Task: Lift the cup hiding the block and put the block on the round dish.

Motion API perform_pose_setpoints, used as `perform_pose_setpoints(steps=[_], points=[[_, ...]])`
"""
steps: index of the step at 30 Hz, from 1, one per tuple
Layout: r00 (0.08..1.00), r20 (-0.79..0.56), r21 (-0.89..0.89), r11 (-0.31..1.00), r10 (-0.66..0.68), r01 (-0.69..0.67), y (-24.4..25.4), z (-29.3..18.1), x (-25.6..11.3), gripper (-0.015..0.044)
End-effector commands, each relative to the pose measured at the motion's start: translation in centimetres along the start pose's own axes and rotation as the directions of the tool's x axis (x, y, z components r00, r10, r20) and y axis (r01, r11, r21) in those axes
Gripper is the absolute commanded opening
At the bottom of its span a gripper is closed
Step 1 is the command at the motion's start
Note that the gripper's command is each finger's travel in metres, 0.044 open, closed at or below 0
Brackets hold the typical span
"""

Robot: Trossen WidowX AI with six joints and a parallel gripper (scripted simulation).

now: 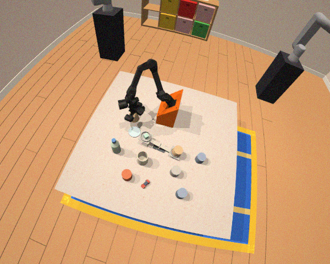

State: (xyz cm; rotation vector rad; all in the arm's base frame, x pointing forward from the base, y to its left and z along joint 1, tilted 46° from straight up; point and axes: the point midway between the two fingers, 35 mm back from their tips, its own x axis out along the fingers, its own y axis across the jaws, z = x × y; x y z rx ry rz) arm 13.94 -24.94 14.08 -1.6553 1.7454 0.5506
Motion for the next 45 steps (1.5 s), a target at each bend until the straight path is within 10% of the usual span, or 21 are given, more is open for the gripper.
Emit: perform_pose_setpoints(steps=[1,33,45], points=[[0.999,-0.032,-0.014,1.0,-0.007,0.006,1.4,-1.2,0.2,0.0],[0.999,-0.04,-0.018,1.0,-0.006,0.005,1.7,-1.6,6.1,0.0],[0.999,-0.04,-0.015,1.0,-0.002,0.001,1.7,-1.6,5.6,0.0315]])
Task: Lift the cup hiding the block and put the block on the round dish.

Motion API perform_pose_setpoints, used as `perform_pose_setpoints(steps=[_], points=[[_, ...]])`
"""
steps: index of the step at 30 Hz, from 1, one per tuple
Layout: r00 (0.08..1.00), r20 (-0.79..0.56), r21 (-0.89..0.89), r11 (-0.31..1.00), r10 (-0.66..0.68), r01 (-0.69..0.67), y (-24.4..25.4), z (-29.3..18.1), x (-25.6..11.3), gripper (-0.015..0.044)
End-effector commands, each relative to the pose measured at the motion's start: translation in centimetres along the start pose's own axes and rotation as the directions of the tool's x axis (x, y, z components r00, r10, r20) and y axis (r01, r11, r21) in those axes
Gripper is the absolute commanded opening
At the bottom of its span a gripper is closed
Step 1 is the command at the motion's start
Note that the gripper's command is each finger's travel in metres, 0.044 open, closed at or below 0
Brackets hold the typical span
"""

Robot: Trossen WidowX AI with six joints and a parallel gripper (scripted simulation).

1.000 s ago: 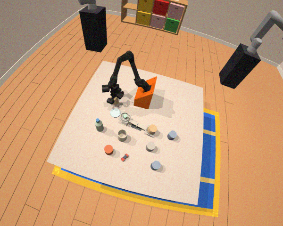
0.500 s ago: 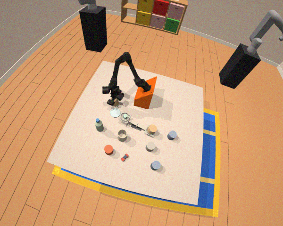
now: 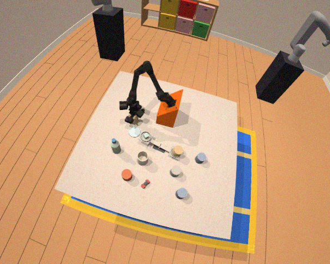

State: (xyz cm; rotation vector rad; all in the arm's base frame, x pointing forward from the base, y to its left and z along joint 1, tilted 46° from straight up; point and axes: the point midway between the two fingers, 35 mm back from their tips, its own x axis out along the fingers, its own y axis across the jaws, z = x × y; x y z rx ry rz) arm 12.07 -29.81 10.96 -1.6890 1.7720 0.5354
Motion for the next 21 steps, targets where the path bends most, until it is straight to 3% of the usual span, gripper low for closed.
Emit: perform_pose_setpoints(steps=[1,5,9,14,21], points=[[1.0,-0.001,0.001,1.0,0.0,0.0,0.0,0.0,0.0,0.0341],[1.0,0.0,0.001,1.0,-0.001,0.001,-0.1,-0.1,-0.9,0.044],[1.0,0.001,0.0,1.0,-0.005,0.005,-0.1,-0.1,-5.2,0.044],[1.0,0.001,0.0,1.0,-0.005,0.005,0.0,-0.1,-5.4,0.044],[0.999,0.043,0.131,0.991,-0.029,0.023,-3.8,2.3,-6.2,0.026]])
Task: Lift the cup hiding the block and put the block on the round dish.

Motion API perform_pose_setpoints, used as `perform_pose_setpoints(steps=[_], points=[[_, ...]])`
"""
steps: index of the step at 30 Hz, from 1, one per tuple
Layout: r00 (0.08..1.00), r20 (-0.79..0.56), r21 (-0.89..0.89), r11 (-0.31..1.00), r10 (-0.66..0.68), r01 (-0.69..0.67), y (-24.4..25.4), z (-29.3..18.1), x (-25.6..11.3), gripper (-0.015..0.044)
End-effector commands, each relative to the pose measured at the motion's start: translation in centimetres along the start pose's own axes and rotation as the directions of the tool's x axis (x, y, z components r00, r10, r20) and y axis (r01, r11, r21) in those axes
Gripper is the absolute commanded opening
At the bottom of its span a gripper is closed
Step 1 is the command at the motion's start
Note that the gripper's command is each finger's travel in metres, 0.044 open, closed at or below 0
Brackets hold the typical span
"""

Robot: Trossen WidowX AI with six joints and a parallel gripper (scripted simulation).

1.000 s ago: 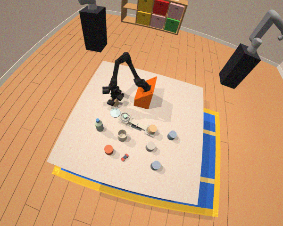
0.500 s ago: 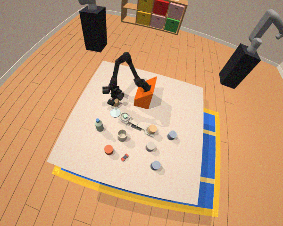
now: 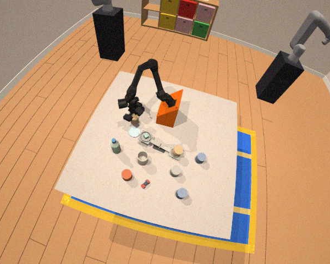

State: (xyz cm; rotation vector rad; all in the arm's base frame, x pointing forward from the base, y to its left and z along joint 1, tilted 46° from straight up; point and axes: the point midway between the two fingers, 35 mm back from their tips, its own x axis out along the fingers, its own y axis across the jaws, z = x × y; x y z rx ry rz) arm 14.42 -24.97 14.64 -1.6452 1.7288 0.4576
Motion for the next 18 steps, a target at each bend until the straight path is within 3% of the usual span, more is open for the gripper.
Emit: perform_pose_setpoints(steps=[1,10,18], points=[[0.999,0.033,0.069,0.998,0.008,-0.01,-1.8,2.0,-0.1,0.026],[0.997,0.076,0.308,0.95,0.03,-0.052,-7.0,10.0,-1.5,0.026],[1.0,-0.001,0.455,0.89,0.025,-0.022,-9.4,17.4,-4.1,0.026]])
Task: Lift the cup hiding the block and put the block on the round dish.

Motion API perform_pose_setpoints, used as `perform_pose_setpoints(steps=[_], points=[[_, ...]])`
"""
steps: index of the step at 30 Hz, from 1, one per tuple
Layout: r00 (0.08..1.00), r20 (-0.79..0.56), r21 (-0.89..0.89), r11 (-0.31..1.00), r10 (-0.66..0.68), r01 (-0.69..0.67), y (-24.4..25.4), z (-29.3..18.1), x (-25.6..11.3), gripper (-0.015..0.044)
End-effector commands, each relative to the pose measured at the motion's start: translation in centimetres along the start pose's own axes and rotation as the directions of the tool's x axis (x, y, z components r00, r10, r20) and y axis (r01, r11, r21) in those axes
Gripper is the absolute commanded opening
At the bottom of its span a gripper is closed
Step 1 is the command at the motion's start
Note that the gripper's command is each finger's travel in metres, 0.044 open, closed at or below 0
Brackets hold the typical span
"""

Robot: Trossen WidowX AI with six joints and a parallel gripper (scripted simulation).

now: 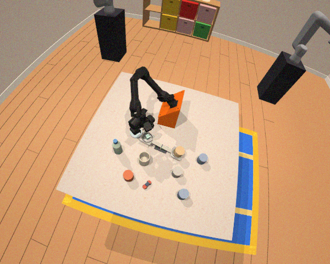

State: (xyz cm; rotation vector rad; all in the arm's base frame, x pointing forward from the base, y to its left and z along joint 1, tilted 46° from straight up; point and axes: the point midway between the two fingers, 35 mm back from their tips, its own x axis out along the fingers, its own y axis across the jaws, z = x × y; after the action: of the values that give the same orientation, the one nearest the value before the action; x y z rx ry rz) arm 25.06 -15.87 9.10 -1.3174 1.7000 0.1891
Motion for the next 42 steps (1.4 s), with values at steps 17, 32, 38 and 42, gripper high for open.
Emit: perform_pose_setpoints(steps=[17,32,38,42], points=[[0.998,-0.056,0.106,0.993,-0.039,0.045,0.5,5.1,-0.2,0.026],[0.998,-0.056,0.106,0.993,-0.039,0.045,0.4,5.0,2.1,0.026],[0.998,-0.057,0.106,0.993,-0.04,0.046,0.3,4.9,3.1,0.026],[0.998,-0.058,0.106,0.993,-0.04,0.046,0.3,4.9,3.5,0.026]])
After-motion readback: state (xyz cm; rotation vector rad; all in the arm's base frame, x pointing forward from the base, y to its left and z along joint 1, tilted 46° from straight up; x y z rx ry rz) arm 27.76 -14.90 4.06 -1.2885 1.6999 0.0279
